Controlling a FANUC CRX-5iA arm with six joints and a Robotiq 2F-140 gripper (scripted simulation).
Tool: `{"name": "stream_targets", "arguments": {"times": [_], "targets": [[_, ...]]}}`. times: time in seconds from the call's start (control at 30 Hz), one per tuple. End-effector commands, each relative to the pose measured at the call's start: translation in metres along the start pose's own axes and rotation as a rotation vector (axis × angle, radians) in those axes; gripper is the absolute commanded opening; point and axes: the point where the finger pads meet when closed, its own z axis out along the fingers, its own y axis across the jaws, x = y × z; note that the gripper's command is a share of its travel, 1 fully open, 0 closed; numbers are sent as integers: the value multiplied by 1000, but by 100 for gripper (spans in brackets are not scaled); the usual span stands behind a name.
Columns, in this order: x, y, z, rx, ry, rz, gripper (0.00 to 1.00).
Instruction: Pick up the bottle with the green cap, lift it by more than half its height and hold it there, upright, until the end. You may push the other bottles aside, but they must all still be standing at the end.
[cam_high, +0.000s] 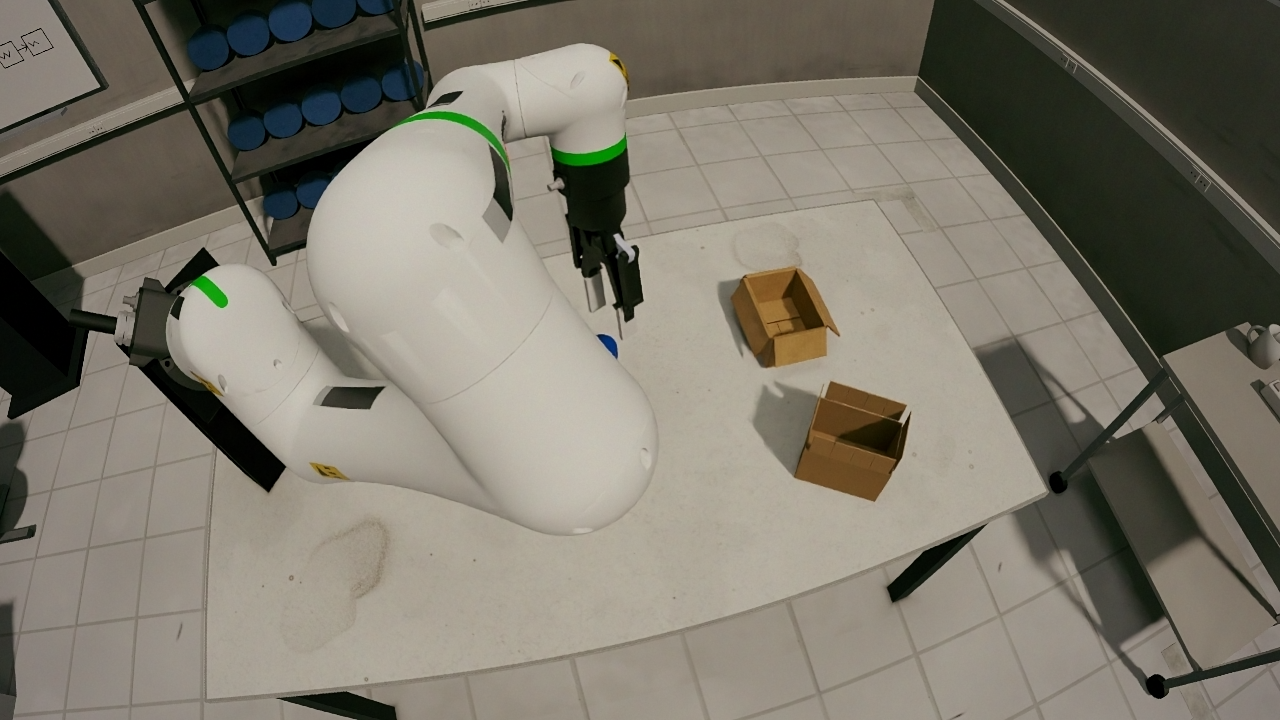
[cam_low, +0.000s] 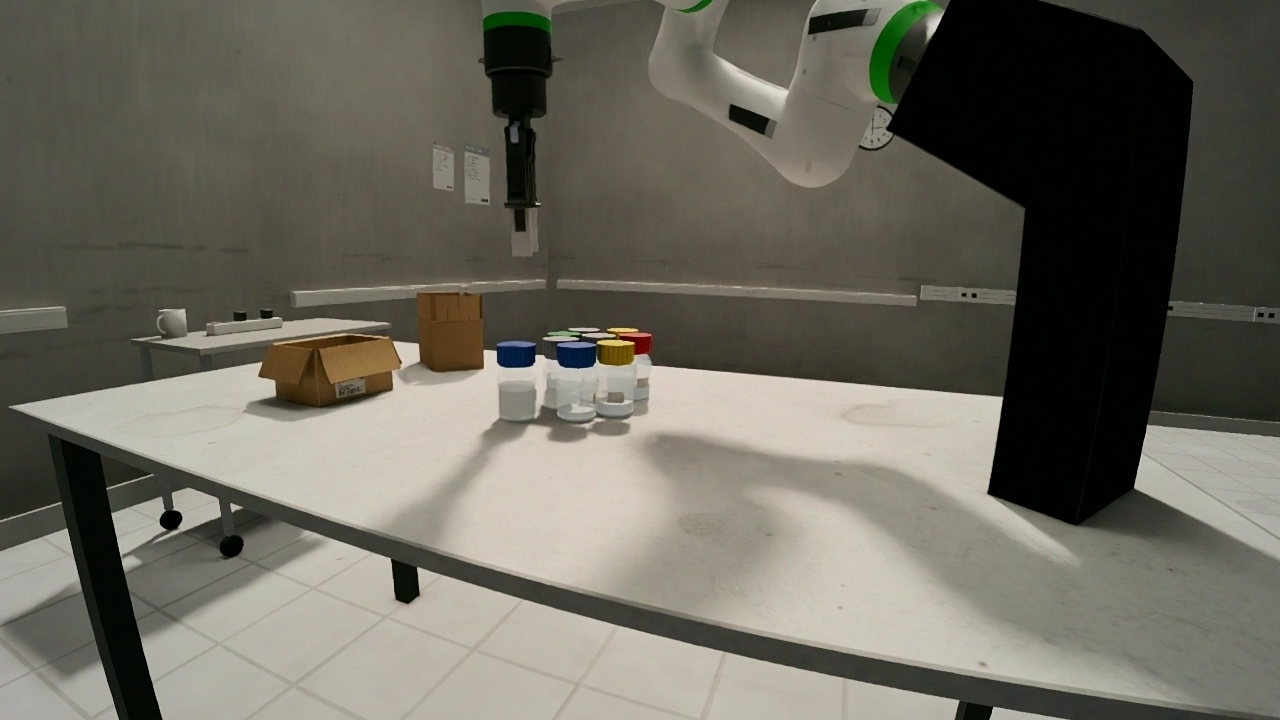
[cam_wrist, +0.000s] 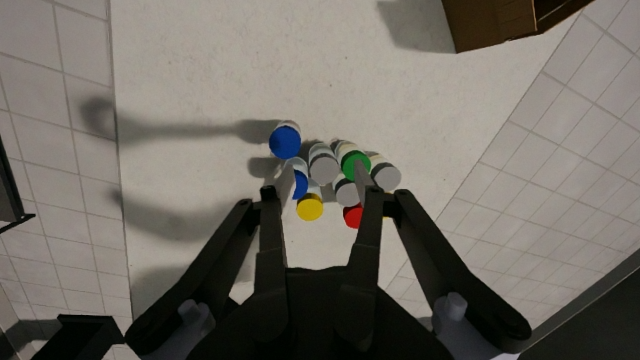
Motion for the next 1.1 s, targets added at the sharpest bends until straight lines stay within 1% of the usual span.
{"name": "stream_targets", "arguments": {"times": [0.0,0.07,0.37,0.6,0.93,1.07], "targets": [[1,0,-1,3,-1,-5,51],[1,2,-2,6,3,-18,51],[6,25,-10,54,20,-181,51],[6,25,-10,54,20,-181,51],[10,51,-21,97,57,-356,51],[10,51,-21,97,57,-356,51]]}}
